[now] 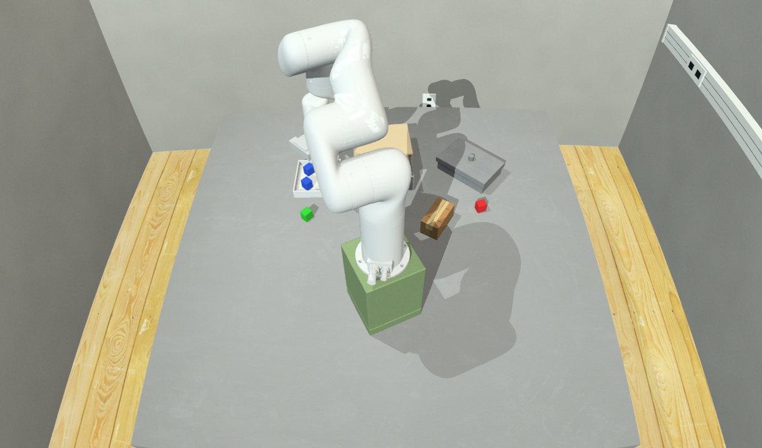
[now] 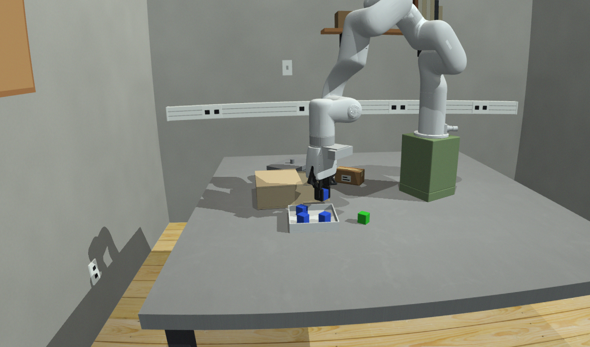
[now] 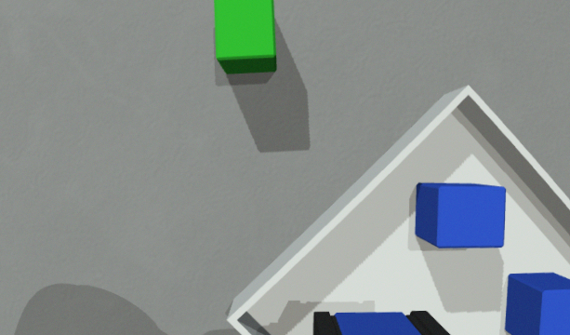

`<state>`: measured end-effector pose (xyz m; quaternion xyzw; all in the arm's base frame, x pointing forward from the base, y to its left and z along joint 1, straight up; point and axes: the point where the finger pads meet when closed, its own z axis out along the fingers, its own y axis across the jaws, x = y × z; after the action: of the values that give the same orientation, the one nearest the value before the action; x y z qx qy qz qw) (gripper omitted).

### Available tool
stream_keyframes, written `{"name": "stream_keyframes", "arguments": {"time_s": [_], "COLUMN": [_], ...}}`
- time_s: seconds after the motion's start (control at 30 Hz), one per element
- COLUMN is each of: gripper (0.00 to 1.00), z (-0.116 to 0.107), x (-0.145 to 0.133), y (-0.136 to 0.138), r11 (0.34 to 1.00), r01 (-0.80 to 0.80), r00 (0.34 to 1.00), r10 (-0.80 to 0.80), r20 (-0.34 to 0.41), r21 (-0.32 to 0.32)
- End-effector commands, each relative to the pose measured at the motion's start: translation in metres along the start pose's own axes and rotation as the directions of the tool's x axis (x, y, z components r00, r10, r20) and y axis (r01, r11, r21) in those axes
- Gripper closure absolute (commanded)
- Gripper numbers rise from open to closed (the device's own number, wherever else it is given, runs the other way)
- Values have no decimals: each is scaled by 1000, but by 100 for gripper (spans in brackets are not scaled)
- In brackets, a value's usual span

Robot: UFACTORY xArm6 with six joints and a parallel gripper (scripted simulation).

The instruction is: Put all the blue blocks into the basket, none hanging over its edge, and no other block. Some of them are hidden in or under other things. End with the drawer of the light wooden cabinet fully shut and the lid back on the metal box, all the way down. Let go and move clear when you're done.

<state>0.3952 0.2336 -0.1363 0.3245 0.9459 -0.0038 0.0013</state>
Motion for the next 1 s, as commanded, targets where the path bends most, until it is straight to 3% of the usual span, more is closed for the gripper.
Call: {"name": "stream_keyframes", "arguments": {"time_s": [0.0, 0.97], "gripper": [100, 100], "z": [9, 45], "x": [-1, -1], "y": [2, 2], "r11": [1000, 1000], "r01": [0, 0], "r00": [1000, 1000], "r10": [0, 0], "r20": [2, 2], "r21": [-4, -4]}}
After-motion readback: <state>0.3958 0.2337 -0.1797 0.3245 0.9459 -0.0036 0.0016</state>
